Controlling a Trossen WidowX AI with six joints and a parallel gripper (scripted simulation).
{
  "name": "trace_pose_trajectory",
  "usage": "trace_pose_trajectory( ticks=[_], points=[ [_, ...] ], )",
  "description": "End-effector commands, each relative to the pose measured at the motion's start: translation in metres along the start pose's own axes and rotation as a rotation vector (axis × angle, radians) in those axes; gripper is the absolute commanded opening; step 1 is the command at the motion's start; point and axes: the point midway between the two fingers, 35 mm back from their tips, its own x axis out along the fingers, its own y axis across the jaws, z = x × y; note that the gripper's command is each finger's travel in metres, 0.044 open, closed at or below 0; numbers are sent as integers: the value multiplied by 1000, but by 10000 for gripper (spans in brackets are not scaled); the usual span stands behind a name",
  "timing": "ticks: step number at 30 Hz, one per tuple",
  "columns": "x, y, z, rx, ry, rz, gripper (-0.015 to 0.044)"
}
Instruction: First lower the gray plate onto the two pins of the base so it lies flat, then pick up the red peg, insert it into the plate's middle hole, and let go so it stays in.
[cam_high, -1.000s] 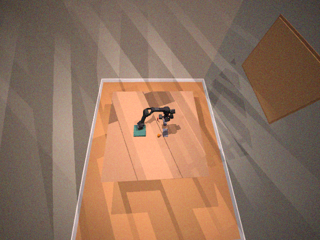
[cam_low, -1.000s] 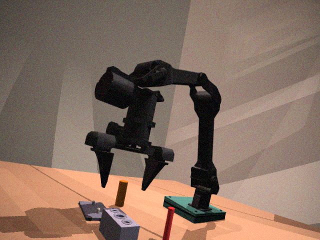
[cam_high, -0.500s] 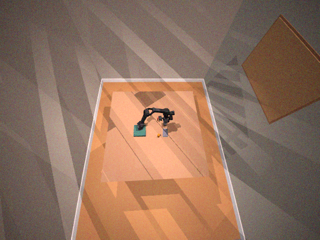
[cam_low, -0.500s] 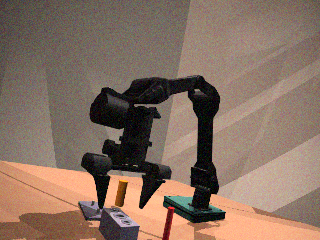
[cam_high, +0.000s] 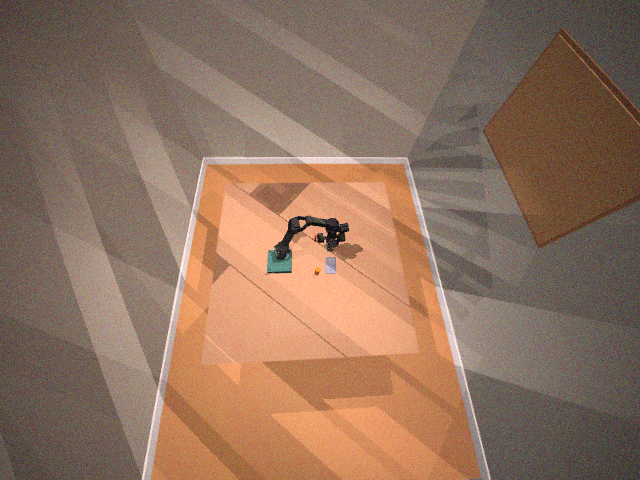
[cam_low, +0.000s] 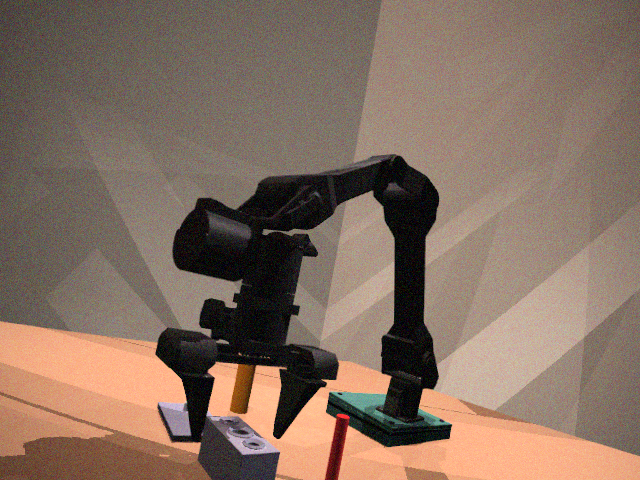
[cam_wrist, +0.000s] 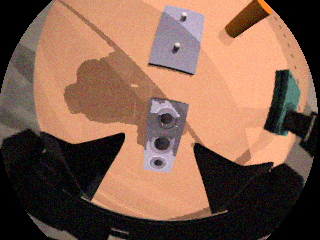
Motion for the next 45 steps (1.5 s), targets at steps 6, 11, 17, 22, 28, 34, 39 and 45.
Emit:
trace_pose_trajectory(
  ticks=[6,11,17,22,28,34,39,45],
  points=[
    [18,-1,1,4,-6,-6,440],
    [26,-2,1,4,-6,-7,440],
    [35,-2,2,4,-6,-7,440],
    [38,-3,2,4,-6,-7,387],
    [38,-3,2,4,-6,-7,230],
    [38,-3,2,4,-6,-7,92],
    [38,-3,2,4,-6,-7,59],
    [38,-3,2,4,-6,-7,19]
  ],
)
